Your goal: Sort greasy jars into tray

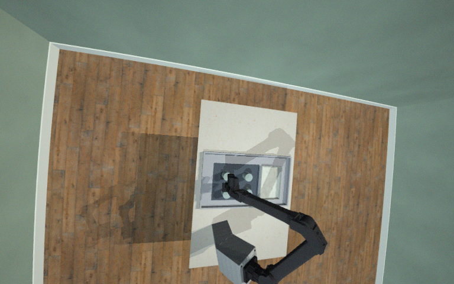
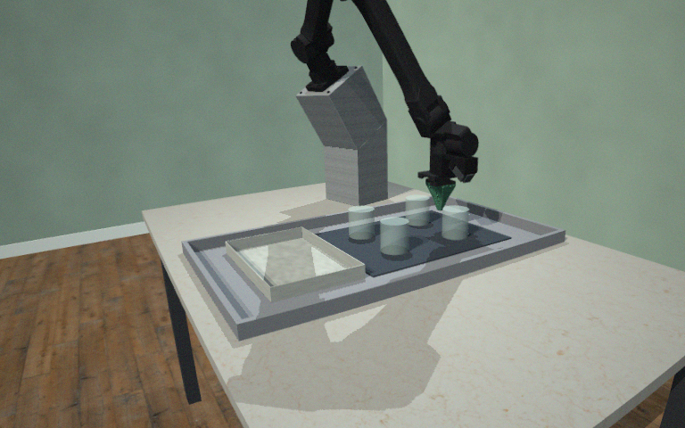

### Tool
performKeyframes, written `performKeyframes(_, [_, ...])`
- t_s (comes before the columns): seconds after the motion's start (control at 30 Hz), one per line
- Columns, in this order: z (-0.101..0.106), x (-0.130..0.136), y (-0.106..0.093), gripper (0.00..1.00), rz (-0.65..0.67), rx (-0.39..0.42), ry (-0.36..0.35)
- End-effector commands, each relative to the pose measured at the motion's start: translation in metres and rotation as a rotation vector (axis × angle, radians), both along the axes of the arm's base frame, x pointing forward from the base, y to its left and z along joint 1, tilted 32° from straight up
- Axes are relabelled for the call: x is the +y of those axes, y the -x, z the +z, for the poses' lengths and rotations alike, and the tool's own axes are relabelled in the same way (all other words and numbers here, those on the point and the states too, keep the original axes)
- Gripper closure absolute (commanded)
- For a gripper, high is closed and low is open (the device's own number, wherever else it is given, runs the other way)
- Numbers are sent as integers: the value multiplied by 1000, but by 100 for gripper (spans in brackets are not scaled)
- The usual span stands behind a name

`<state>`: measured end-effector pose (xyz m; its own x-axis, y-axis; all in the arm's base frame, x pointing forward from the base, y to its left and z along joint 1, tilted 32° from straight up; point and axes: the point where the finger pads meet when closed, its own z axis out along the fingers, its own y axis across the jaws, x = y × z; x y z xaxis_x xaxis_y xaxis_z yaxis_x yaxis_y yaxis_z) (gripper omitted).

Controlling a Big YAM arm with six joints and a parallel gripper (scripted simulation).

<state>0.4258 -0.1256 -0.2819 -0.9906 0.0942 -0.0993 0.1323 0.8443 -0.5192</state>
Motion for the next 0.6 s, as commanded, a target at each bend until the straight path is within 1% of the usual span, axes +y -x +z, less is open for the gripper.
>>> performKeyframes(0.0, [3,-6,-11,100,-1,-18,-1])
performKeyframes(0.57, [3,-6,-13,100,-1,-18,-1])
